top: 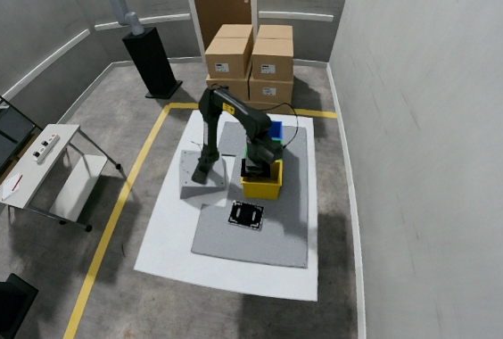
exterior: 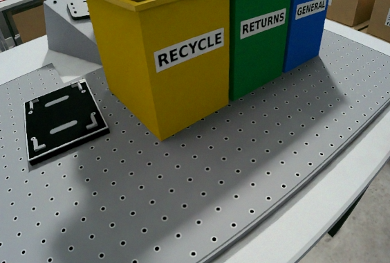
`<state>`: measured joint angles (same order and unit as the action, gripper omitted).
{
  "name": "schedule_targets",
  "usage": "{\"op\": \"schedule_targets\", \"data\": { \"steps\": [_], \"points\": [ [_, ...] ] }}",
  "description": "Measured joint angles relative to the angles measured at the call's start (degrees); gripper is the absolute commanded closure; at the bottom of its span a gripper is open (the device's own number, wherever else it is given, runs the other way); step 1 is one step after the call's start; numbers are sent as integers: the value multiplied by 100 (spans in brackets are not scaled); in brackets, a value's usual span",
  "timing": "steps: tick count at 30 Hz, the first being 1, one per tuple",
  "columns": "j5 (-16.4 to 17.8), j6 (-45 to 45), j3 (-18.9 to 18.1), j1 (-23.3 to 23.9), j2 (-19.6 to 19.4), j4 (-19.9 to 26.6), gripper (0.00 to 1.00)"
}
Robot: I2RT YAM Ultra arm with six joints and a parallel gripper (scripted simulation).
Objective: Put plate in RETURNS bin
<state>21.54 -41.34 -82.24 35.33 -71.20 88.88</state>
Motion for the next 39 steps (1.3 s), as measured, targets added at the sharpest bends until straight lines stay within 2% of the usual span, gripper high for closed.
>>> {"op": "schedule_targets", "data": {
  "steps": [11, 17, 30, 39],
  "points": [
    [-212, 1016, 66, -1071, 387, -68, 100],
    [-356, 1530, 68, -1528, 422, -105, 100],
    [-767, 2887, -103, -2994, 535, -219, 100],
    [-1174, 3801, -278, -3971, 501, -269, 100]
  ]
}}
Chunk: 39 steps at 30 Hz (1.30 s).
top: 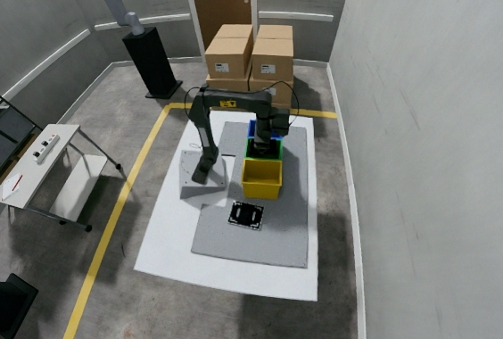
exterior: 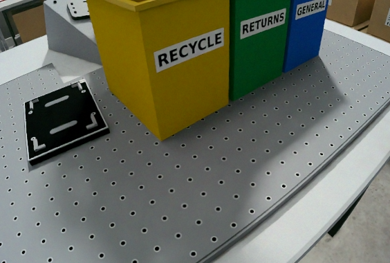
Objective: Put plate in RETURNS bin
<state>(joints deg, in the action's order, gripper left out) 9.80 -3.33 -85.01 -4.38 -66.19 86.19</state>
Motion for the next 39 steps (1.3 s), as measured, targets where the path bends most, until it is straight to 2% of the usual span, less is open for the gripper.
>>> {"op": "schedule_targets", "data": {
  "steps": [6, 8, 16, 39],
  "points": [
    [-280, 664, -140, -743, -173, -57, 100],
    [-332, 809, -160, -850, -186, -83, 100],
    [-518, 1073, -170, -874, -186, -83, 100],
    [-516, 1075, -170, -846, -186, -72, 100]
  ]
}}
